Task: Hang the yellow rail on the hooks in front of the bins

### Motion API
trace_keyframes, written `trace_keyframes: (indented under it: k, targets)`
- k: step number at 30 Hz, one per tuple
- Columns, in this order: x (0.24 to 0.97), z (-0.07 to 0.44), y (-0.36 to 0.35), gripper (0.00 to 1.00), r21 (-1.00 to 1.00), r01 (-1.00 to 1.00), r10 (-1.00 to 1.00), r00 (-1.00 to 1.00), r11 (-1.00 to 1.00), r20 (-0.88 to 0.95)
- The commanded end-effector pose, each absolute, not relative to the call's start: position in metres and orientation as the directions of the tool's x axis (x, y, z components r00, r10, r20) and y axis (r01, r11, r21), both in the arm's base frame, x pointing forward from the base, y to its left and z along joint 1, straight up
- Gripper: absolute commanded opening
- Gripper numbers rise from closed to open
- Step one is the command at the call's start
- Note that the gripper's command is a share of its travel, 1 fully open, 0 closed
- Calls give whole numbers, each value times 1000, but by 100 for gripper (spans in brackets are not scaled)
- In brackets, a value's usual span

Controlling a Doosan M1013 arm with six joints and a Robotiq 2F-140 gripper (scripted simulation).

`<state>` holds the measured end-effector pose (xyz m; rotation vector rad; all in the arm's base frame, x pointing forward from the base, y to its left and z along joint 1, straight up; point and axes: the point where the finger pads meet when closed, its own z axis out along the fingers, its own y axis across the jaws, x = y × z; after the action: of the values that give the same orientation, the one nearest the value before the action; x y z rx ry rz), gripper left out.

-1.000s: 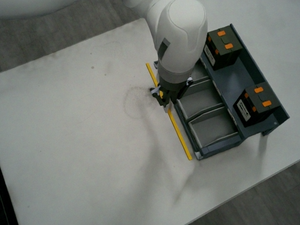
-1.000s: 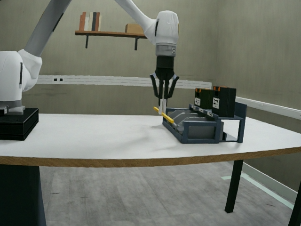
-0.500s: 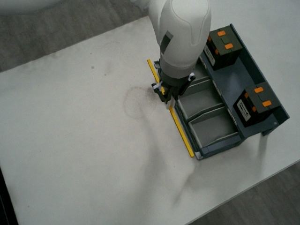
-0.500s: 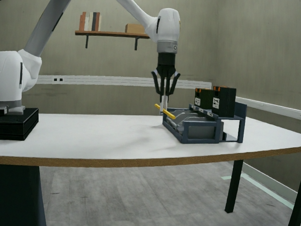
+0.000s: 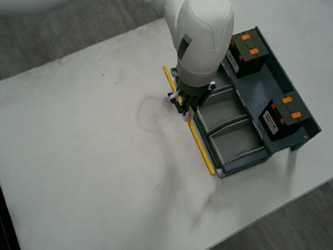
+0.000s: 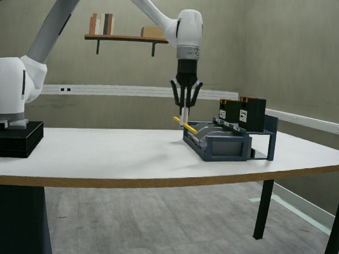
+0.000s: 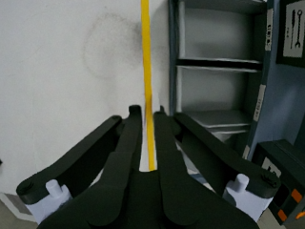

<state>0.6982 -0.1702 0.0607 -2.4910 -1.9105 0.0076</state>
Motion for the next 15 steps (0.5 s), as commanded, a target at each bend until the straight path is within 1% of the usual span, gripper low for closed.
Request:
trace_keyframes:
  k: [1, 15]
  targets:
    - [698, 61, -169, 10, 0, 965, 965, 264, -264, 1]
    - [697, 57, -170, 10, 0, 965, 965, 264, -264, 1]
